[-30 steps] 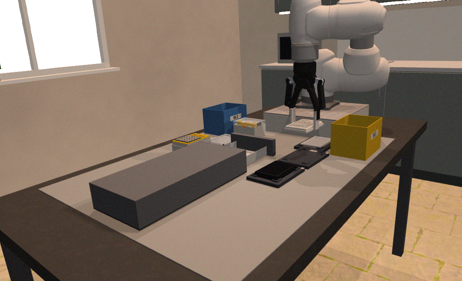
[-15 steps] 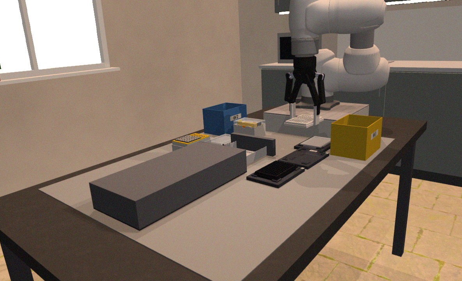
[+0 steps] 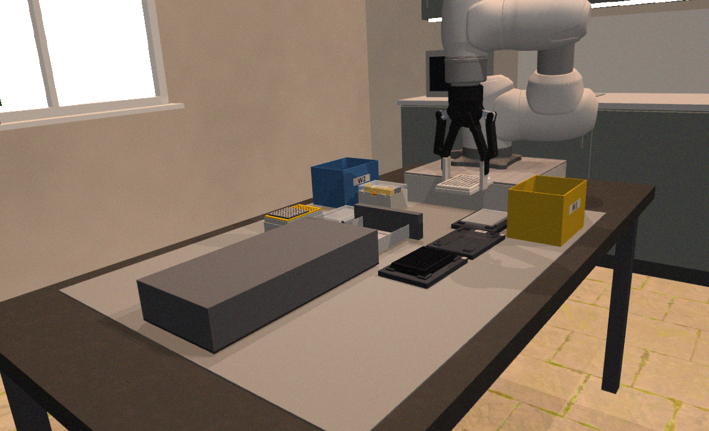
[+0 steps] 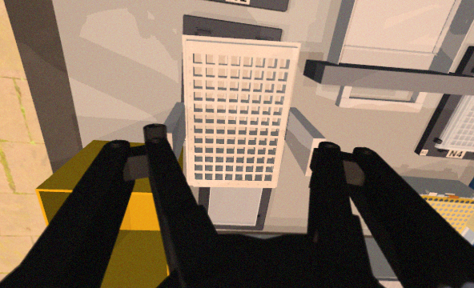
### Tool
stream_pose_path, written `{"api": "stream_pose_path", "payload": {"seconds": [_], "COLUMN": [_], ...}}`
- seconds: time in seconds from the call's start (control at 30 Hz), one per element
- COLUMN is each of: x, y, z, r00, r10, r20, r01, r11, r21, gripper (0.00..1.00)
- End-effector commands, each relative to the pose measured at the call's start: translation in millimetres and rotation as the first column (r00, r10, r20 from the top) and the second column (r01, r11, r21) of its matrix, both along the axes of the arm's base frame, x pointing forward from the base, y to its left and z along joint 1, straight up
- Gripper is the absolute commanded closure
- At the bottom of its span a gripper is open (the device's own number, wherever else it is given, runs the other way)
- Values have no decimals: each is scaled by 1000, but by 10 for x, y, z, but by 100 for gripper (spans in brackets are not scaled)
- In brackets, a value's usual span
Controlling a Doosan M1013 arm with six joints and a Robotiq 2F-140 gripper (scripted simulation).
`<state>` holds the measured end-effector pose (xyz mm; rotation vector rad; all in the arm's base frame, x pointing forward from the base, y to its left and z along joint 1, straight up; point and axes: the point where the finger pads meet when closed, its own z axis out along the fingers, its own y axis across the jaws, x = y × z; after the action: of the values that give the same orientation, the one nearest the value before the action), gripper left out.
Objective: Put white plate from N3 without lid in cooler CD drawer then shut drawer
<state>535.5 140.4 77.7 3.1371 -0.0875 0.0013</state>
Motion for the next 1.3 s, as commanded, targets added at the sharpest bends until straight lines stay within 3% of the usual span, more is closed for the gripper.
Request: {"api": "stream_pose_path", "payload": {"seconds": [0.0,0.3,0.5,0.7,0.77,1.0,1.27], "x": [45,122,189,256,256,333,422], "y": [-97,-267,-412,-558,-558,-728,-922], "z": [1,1,1,1,1,1,1], "r00": [991,932,842,718,718,538,296], "r10": [136,362,540,696,696,843,955], "r20": [-1,-1,-1,-1,-1,-1,-1], "r01": [-136,-362,-540,-696,-696,-843,-955], "r11": [991,932,842,718,718,538,296], "r21": [3,3,3,3,3,3,3], "gripper": [100,100,100,100,100,100,100]}}
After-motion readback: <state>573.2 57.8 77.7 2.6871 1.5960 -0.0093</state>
